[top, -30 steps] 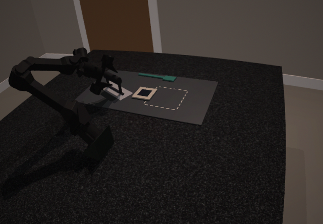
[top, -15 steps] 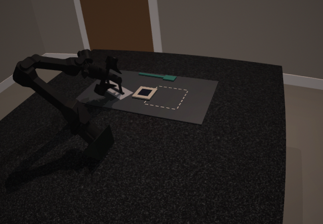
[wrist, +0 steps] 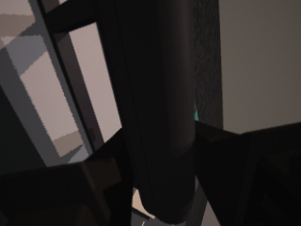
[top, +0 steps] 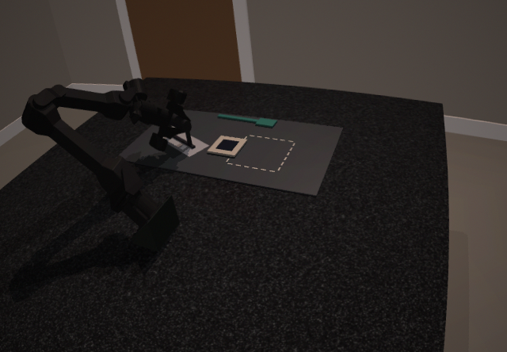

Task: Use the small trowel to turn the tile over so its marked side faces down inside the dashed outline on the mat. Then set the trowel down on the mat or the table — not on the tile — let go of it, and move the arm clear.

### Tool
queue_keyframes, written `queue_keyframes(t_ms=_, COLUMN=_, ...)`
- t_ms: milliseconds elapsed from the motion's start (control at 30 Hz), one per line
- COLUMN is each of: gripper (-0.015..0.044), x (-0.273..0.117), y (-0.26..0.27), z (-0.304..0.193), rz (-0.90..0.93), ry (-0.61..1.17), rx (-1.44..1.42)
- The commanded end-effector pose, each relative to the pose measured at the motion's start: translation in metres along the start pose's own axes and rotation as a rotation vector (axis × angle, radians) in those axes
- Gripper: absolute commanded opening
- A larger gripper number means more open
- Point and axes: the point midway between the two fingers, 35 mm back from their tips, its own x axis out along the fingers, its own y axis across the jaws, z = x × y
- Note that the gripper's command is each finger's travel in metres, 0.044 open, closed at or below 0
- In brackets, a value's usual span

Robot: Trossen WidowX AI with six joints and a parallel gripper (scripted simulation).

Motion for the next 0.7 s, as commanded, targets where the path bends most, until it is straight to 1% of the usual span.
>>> queue_keyframes(t_ms=0, gripper=0.0089, x=0.000, y=0.000, z=0.000, rz=-0.002, ry=0.000, rx=0.004)
queue_keyframes(t_ms=433, gripper=0.0002, x=0.000, y=0.000, z=0.000, rz=-0.002, ry=0.000, rx=0.004)
queue_keyframes(t_ms=667, gripper=0.0000, x=-0.019, y=-0.027, z=0.000, rz=-0.001, ry=0.003, rx=0.001)
